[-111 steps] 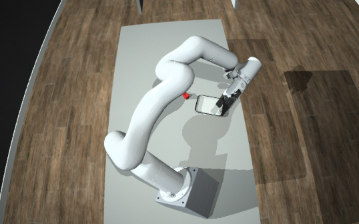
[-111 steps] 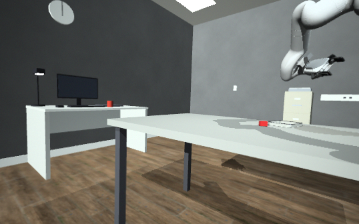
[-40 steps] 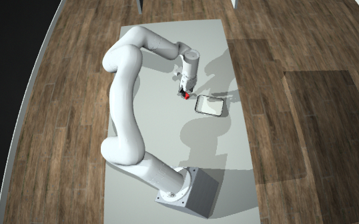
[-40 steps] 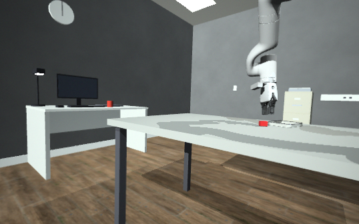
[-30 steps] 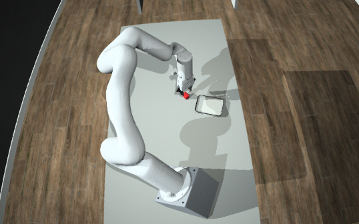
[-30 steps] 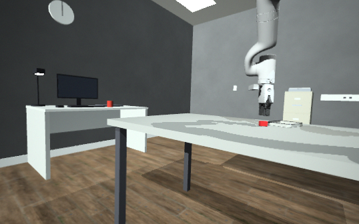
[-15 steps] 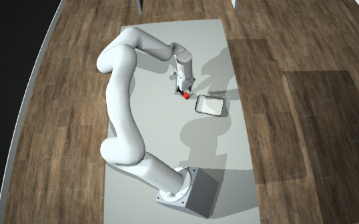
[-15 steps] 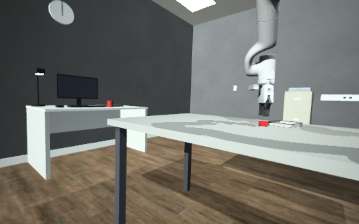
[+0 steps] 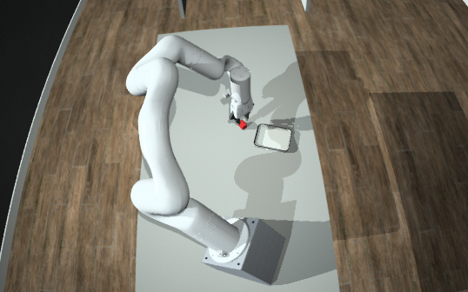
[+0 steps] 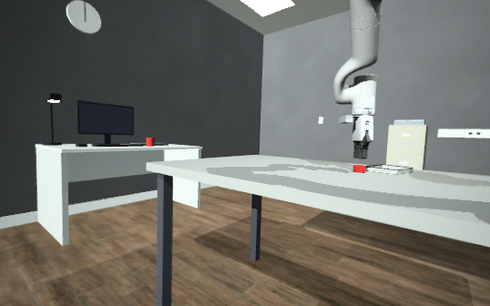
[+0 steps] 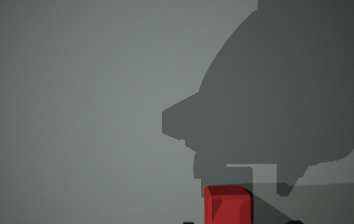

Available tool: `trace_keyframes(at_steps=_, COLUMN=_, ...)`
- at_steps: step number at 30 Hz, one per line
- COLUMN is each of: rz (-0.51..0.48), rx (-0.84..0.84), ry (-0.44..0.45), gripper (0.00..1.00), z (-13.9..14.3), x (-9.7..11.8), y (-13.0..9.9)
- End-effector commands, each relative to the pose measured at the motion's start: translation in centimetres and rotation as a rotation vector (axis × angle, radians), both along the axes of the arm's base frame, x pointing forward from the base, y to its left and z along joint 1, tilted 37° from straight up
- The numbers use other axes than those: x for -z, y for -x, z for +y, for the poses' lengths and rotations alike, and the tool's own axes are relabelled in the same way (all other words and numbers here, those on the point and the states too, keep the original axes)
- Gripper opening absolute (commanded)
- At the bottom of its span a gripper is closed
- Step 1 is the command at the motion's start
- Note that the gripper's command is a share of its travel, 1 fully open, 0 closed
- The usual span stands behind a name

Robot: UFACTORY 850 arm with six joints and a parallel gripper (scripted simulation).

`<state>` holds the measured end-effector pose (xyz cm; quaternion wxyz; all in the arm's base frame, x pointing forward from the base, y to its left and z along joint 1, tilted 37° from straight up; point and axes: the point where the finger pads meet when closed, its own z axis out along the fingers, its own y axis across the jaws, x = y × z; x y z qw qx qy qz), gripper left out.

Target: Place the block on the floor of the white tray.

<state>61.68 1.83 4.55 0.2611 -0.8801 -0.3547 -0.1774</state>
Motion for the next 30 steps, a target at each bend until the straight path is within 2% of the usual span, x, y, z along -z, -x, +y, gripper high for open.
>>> trace_keyframes(at_steps=1, rz=-0.002, rx=0.001, ry=0.0, gripper=0.49, z=0.0, x=0.0, y=-0.1)
trace_keyframes(at_steps=30, rz=-0.002, rx=0.001, ry=0.0, gripper=0.49, z=1.4, x=1.9, y=-0.4)
